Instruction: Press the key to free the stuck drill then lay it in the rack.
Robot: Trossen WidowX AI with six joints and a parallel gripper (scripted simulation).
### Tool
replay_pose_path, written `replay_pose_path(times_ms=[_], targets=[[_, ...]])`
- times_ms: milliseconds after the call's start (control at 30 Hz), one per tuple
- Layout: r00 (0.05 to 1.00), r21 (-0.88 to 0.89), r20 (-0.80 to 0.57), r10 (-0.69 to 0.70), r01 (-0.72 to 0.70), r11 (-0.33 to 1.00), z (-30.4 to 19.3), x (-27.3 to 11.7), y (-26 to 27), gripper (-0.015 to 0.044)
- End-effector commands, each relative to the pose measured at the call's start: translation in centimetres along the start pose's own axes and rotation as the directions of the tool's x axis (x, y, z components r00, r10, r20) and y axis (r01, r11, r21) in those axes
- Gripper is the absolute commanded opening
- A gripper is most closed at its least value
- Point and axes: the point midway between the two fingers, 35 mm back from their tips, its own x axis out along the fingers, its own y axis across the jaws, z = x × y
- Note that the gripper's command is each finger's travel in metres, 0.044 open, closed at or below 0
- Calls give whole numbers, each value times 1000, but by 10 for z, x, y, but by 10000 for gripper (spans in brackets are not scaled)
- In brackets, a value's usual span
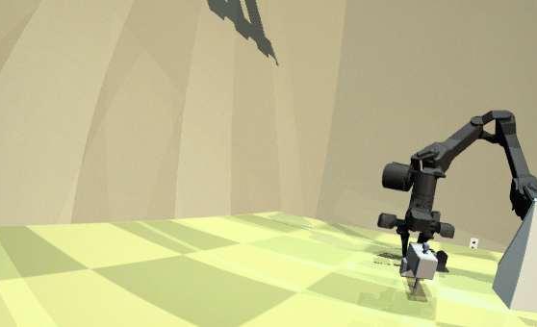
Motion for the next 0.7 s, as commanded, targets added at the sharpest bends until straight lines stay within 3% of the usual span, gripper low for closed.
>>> replay_pose_path(times_ms=[0, 667], targets=[[1000, 1, 0, -1, 1, 1000, 0, 0, 0, 6], [1000, 0, 2, 3, -3, 1000, 0, -4, 2, 0]])
